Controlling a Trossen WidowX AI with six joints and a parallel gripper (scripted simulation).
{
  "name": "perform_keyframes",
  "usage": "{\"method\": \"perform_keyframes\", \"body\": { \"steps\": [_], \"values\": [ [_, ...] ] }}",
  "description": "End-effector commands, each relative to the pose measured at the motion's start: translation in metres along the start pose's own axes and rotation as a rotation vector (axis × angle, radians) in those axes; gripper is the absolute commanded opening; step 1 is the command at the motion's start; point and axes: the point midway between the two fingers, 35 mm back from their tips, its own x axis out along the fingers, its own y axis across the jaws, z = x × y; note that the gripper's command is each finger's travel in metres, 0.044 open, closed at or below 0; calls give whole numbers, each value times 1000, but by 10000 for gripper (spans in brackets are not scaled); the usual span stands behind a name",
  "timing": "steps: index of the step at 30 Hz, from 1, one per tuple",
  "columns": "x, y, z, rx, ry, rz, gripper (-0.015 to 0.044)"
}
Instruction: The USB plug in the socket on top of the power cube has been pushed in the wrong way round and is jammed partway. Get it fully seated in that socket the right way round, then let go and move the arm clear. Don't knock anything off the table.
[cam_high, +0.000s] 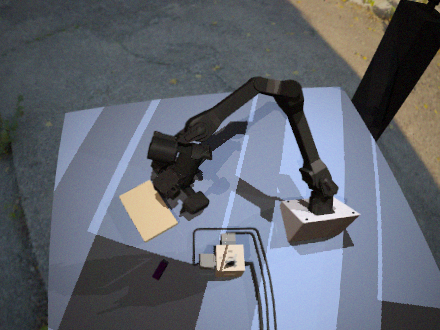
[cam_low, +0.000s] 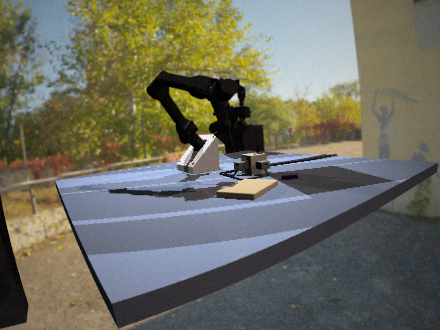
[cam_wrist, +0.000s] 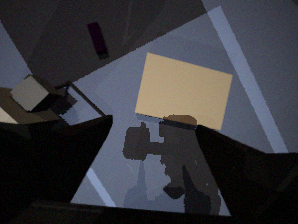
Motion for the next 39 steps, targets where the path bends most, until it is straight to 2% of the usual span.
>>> {"method": "perform_keyframes", "body": {
  "steps": [1,6,12,39],
  "values": [
    [-5,69,21,-211,48,100,440],
    [-17,151,27,-489,138,183,440],
    [-37,236,10,-828,287,223,440],
    [-20,243,4,-846,297,222,440]
  ]
}}
